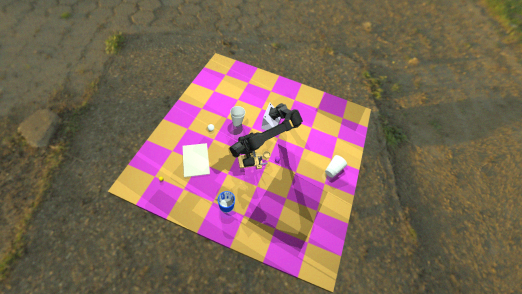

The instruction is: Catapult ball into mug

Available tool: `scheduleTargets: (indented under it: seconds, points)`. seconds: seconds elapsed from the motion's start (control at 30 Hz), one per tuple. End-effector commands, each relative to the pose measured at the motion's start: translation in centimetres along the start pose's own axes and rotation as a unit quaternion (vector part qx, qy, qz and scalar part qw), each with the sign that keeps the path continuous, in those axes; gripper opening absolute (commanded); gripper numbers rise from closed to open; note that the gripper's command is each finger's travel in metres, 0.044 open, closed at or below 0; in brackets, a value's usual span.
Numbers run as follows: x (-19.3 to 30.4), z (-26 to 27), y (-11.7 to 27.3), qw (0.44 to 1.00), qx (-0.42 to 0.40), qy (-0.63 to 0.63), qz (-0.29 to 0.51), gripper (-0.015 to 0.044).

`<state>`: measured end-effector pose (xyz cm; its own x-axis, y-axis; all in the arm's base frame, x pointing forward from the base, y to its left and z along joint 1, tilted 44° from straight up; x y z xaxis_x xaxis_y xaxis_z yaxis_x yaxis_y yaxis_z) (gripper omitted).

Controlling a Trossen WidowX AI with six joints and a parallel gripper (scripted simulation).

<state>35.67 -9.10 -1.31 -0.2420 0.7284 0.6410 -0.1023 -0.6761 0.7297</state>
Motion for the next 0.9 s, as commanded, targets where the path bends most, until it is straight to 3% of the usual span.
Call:
scheduleTargets:
  seconds: [0.0, 0.37, 0.73, 0.87]
  points:
    - [0.2, -0.1, -0.9, 1.0, 0.003, -0.002, 0.005, 0.044]
    - [0.3, -0.2, -1.9, 1.0, 0.003, -0.002, 0.005, 0.044]
    - [0.1, -0.1, -1.6, 1.0, 0.001, 0.0, 0.002, 0.0151]
    - [0.1, -0.1, -1.6, 1.0, 0.001, 0.0, 0.002, 0.0125]
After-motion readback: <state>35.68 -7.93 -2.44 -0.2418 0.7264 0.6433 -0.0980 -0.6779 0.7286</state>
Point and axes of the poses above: the point midway between the two fingers, 35 mm back from their tips, its own y axis back along the fingers, its own z axis across the jaws, x = y × z, the point moved 2 cm from there along y, back along the fingers, and after that the axes turned 14 degrees about -y, right-handed, at the moved point
